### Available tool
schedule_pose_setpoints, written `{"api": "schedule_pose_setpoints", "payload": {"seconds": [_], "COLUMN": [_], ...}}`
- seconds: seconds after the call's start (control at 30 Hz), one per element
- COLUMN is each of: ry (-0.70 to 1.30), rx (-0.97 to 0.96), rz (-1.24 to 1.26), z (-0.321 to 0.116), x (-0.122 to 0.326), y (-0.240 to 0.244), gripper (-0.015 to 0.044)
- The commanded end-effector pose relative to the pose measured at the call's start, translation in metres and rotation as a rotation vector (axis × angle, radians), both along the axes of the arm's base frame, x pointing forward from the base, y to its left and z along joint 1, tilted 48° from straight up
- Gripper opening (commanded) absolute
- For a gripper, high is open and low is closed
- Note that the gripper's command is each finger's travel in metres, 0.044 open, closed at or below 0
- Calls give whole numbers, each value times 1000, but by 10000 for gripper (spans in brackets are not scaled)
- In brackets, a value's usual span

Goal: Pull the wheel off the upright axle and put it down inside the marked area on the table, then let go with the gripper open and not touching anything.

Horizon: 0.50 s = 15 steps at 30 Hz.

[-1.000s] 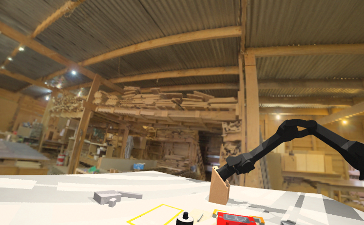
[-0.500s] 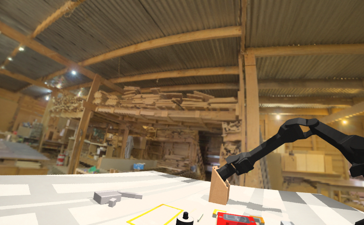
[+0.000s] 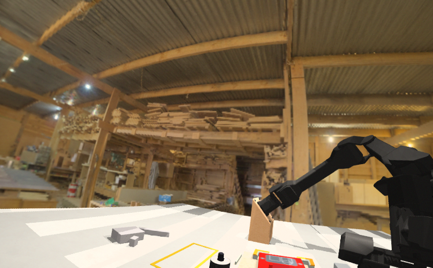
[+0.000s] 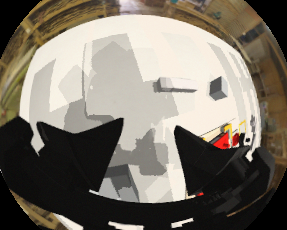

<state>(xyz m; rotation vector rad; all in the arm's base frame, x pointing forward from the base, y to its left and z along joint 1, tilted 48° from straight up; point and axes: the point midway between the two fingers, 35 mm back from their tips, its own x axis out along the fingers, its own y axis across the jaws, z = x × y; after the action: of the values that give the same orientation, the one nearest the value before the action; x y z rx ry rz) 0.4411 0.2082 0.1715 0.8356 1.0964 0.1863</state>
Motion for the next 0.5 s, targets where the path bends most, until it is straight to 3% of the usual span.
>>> {"api": "schedule_pose_setpoints", "payload": {"seconds": [0.0,0.47], "ry": [109,572], "rx": [-15,99], "rz": [-39,-267], "z": [-31,-113], "x": [2,-17], "y": [-32,-140], "gripper": [300,300]}}
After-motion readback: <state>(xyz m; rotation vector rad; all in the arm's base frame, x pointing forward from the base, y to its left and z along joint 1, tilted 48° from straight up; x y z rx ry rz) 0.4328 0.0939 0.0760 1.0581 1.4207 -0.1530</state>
